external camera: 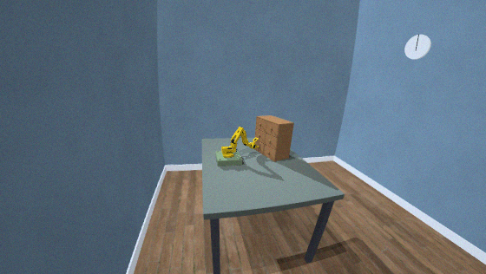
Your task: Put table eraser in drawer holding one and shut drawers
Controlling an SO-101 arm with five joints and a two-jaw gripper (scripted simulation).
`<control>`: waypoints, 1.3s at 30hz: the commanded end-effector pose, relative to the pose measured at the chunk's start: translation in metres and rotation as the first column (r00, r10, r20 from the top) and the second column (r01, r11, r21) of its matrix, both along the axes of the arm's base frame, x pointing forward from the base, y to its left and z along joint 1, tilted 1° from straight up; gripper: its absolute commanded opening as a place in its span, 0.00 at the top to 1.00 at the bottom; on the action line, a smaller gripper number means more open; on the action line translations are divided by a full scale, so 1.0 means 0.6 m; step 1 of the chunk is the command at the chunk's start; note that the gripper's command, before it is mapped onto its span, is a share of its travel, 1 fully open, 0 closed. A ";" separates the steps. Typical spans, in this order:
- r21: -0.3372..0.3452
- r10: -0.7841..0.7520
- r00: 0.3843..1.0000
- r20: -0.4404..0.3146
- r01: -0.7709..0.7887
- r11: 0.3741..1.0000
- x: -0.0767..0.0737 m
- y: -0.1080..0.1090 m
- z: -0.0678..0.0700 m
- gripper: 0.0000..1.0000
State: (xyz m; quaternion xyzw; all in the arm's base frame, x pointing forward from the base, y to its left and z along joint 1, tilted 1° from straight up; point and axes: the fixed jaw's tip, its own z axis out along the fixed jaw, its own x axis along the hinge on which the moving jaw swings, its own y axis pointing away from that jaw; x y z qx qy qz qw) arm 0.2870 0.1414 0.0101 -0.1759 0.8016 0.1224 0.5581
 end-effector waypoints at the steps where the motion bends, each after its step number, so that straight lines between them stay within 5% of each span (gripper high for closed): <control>1: 0.015 0.006 1.000 0.009 -0.007 1.000 0.001 0.005 0.010 1.00; 39: 0.009 0.008 1.000 0.013 -0.008 1.000 -0.018 -0.004 0.002 1.00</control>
